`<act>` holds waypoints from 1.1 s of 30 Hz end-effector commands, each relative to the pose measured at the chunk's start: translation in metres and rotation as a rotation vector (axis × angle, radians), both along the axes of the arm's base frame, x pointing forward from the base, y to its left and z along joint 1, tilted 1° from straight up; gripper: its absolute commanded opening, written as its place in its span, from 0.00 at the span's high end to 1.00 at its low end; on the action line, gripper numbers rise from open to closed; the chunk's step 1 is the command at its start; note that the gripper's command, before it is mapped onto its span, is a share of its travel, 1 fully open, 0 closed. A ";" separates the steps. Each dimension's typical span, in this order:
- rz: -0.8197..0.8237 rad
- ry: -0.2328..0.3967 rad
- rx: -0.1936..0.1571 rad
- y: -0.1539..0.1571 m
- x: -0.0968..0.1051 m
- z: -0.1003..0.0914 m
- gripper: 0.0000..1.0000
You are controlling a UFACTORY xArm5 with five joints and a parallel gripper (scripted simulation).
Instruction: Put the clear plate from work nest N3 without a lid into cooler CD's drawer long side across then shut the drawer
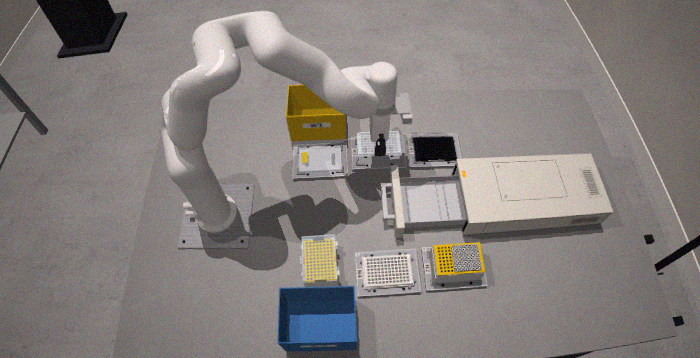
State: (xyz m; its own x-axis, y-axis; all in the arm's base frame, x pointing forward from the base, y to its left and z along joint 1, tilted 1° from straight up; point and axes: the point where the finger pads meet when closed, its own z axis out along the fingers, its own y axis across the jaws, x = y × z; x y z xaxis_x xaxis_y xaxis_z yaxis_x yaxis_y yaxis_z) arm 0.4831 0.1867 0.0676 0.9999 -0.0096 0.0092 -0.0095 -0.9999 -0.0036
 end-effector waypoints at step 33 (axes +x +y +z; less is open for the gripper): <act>0.000 0.001 0.015 0.000 0.001 0.057 1.00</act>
